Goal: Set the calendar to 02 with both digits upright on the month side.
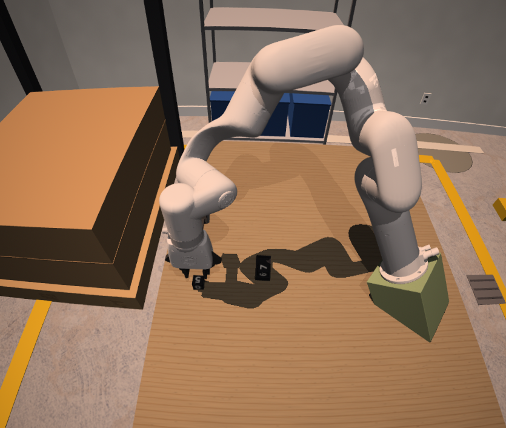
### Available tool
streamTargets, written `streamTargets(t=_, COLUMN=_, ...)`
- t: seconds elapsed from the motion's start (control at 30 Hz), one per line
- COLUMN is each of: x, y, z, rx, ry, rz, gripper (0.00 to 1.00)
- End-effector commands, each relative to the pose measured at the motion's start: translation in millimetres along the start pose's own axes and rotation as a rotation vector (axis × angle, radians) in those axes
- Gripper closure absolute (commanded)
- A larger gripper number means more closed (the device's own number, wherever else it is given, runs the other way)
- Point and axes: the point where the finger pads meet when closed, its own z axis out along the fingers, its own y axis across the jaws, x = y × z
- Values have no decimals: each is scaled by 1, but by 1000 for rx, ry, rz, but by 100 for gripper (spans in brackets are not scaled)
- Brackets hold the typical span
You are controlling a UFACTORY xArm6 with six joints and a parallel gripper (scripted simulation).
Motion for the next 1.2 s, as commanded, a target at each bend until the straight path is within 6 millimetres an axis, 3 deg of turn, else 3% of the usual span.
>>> streamTargets(t=0.0, x=0, y=-2, z=6, rx=4, ry=-1, rz=1, gripper=53)
streamTargets(t=0.57, x=0, y=-2, z=23, rx=4, ry=-1, rz=1, gripper=53)
streamTargets(t=1.17, x=0, y=-1, z=25, rx=4, ry=-1, rz=1, gripper=53)
